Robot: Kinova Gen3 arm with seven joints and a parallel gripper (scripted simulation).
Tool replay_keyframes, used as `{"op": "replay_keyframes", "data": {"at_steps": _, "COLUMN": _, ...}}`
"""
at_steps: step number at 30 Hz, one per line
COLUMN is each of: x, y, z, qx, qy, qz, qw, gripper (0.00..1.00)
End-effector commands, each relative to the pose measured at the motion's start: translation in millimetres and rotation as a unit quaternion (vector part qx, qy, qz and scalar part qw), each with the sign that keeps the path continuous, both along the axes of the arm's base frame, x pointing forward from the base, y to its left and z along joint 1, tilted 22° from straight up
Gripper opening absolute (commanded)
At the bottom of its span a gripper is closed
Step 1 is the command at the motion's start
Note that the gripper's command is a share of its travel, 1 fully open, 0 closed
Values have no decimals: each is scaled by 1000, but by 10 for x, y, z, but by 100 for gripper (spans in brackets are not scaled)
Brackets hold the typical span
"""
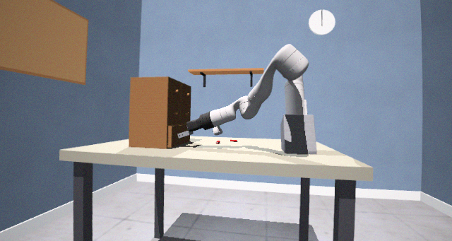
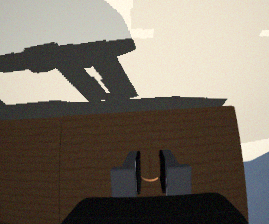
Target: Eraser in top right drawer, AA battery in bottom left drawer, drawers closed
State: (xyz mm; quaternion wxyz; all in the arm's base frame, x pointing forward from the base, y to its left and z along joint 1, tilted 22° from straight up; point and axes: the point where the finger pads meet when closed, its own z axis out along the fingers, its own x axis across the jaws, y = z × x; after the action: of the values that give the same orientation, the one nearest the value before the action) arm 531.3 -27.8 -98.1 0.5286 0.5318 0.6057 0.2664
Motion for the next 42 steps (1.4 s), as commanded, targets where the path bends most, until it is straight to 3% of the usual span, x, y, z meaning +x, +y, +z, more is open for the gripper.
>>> {"op": "replay_keyframes", "data": {"at_steps": 1, "x": -58, "y": 17, "z": 3, "qx": 1, "qy": -1, "qz": 2, "qw": 1000, "gripper": 37}}
{"op": "replay_keyframes", "data": {"at_steps": 42, "x": -474, "y": 68, "z": -6, "qx": 1, "qy": -1, "qz": 1, "qw": 1000, "gripper": 37}}
